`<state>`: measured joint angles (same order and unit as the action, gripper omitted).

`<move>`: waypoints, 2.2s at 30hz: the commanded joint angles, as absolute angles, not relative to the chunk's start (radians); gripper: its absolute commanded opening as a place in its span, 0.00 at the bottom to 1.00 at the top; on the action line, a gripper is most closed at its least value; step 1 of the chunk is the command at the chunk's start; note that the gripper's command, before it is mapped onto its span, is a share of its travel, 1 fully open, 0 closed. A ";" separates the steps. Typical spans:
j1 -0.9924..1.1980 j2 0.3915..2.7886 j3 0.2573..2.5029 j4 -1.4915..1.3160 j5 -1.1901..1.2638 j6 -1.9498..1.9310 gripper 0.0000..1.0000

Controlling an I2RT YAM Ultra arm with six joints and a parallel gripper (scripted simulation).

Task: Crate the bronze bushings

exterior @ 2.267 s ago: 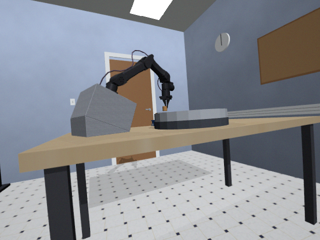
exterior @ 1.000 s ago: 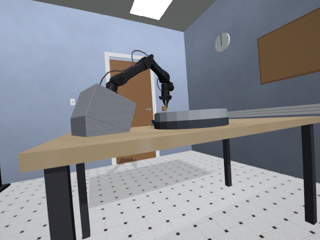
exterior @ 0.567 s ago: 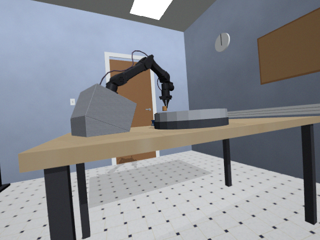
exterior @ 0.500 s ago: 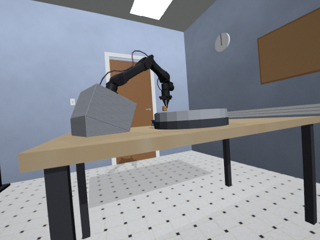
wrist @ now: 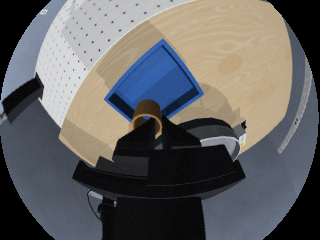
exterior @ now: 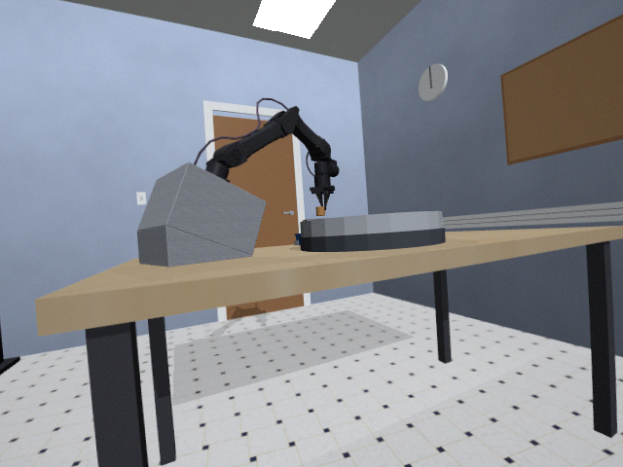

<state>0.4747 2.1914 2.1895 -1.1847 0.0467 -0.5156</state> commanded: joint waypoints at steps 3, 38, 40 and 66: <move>0.467 2.189 2.221 -1.202 0.044 -0.522 0.00; 0.457 2.231 2.089 -0.978 0.034 -0.532 0.00; 0.457 2.254 2.092 -0.978 0.034 -0.532 0.00; 0.457 2.255 2.094 -0.985 0.033 -0.532 0.00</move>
